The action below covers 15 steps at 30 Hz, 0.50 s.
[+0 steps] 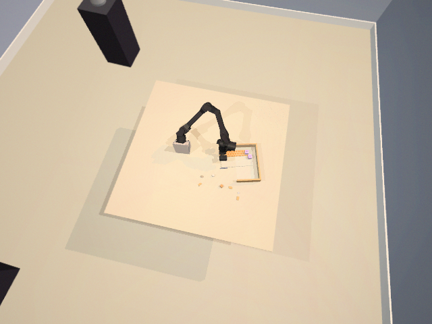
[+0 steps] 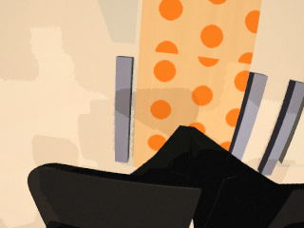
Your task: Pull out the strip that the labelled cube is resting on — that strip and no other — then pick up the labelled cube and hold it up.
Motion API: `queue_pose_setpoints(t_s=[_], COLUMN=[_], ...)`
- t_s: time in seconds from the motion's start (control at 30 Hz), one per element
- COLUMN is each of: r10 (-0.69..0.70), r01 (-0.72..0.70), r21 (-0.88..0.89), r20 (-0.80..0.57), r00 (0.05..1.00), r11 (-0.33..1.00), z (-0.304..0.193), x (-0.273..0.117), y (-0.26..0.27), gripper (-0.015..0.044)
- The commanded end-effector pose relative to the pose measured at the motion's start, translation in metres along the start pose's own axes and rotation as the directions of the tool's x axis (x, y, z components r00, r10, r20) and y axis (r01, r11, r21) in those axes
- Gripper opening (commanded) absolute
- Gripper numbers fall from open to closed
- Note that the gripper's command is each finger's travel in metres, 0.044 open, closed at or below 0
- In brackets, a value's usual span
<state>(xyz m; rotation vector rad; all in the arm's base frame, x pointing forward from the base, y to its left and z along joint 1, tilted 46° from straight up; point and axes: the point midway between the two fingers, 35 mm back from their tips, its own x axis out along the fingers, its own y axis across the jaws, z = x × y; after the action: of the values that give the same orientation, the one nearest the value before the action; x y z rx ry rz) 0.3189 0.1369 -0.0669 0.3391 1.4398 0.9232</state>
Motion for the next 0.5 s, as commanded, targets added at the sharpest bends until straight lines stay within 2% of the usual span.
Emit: queue_pose_setpoints(t_s=[0.0, 0.47], r10=[0.005, 0.005], r01=[-0.005, -0.005], r21=[0.006, 0.007], r20=[-0.013, -0.014], r00=[1.000, 1.000], r11=[1.000, 1.000], z=[-0.013, -0.034], x=[0.002, 0.003], y=[0.001, 0.001], gripper=[0.0000, 0.0000])
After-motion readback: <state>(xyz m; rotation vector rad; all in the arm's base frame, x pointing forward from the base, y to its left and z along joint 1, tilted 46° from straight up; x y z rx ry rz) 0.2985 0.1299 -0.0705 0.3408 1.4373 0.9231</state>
